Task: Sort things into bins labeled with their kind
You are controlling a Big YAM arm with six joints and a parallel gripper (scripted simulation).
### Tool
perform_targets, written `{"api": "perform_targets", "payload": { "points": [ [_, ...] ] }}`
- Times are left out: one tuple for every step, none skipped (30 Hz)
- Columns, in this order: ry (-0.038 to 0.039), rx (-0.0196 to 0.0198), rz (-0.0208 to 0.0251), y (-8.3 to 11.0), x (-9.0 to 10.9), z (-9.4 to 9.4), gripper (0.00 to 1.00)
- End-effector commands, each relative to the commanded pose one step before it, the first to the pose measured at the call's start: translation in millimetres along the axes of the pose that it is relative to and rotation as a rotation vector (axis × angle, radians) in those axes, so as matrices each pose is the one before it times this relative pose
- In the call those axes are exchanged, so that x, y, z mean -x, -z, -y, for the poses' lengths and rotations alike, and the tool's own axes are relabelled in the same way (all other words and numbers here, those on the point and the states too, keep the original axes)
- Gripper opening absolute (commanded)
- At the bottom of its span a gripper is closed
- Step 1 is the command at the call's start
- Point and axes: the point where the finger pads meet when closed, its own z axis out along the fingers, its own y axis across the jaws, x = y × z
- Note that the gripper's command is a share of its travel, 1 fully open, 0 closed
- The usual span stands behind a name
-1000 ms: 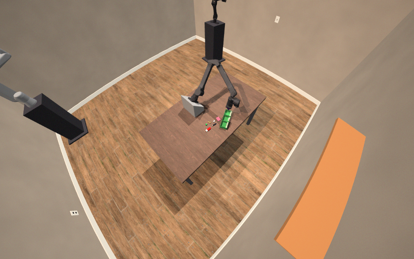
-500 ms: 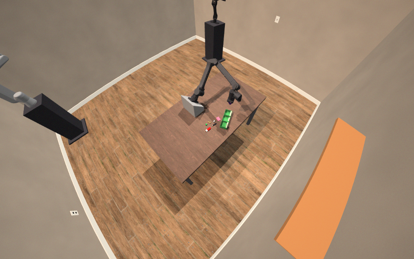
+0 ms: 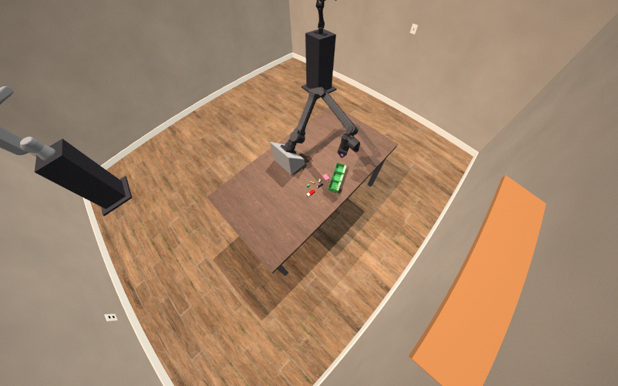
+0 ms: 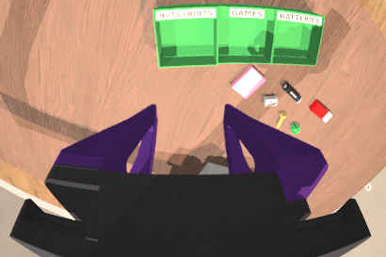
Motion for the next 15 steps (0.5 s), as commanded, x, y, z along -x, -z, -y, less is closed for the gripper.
{"api": "perform_targets", "payload": {
  "points": [
    [-0.15524, -0.00810, 0.01868, -5.92, -7.62, 30.68, 0.65],
    [-0.02269, 0.00055, -0.00222, -4.30, -2.49, 6.84, 0.65],
    [-0.02538, 0.00073, -0.00246, -4.30, -2.33, 6.90, 0.65],
    [-0.02794, 0.00105, -0.00294, -4.30, -2.14, 6.95, 0.65],
    [-0.03017, 0.00155, -0.00338, -4.28, -1.91, 6.94, 0.65],
    [-0.03197, 0.00172, -0.00382, -4.28, -1.69, 7.01, 0.65],
    [0.00000, 0.00000, 0.00000, 0.00, 0.00, 0.00, 0.65],
    [0.00000, 0.00000, 0.00000, 0.00, 0.00, 0.00, 0.65],
    [-0.08554, -0.00119, 0.00924, 2.36, -0.88, 0.02, 0.65],
    [-0.03486, 0.00181, -0.00562, -4.26, -0.66, 7.20, 0.65],
    [-0.03402, 0.00144, -0.00461, -4.25, -0.39, 7.22, 0.65],
    [-0.03194, 0.00170, -0.00960, -7.69, -0.17, 10.70, 0.65],
    [-0.02701, 0.00046, -0.00469, -7.61, -0.06, 10.71, 0.65],
    [-0.02217, -0.00070, 0.00455, -4.20, 0.13, 7.24, 0.65],
    [-0.02159, -0.00071, 0.00480, -4.30, 0.27, 7.19, 0.65]
  ]
}}
